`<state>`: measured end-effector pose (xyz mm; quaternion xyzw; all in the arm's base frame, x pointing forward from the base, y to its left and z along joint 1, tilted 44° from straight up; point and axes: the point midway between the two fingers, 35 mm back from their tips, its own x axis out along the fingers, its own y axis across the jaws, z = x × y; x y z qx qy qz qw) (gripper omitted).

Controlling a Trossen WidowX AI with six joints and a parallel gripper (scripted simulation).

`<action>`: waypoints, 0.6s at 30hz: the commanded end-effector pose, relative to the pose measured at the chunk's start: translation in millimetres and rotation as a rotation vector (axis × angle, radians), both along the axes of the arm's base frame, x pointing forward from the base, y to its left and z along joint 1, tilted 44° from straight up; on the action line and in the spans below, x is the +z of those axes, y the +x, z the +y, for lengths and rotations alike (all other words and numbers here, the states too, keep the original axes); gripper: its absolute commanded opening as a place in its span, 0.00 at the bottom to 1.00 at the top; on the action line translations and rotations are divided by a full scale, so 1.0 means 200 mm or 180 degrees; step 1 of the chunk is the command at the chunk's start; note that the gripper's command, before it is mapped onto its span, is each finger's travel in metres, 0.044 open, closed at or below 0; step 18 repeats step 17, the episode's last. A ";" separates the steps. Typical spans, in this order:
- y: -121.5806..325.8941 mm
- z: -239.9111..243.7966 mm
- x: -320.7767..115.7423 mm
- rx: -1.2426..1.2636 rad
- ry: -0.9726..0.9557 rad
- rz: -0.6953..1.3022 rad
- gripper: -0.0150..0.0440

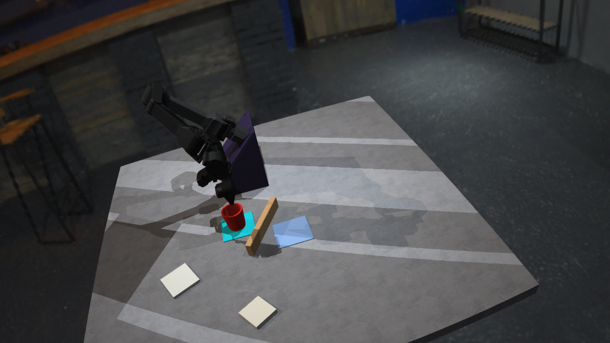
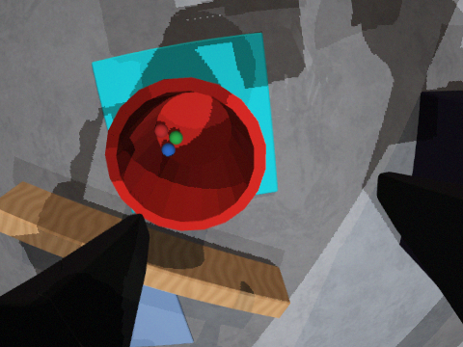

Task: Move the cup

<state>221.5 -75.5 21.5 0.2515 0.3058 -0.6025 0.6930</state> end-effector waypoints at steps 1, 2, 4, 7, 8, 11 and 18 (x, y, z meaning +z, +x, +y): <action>0.01 0.05 0.05 -0.0007 0.0010 -0.0043 1.00; 0.00 0.07 0.06 -0.0008 0.0010 -0.0045 1.00; 0.00 0.09 0.09 -0.0009 0.0007 -0.0047 1.00; -0.01 0.13 0.12 -0.0010 0.0001 -0.0052 1.00; -0.01 0.14 0.13 -0.0011 -0.0002 -0.0053 1.00; -0.02 0.16 0.16 -0.0011 -0.0010 -0.0057 1.00; -0.02 0.16 0.15 0.0006 -0.0027 -0.0036 1.00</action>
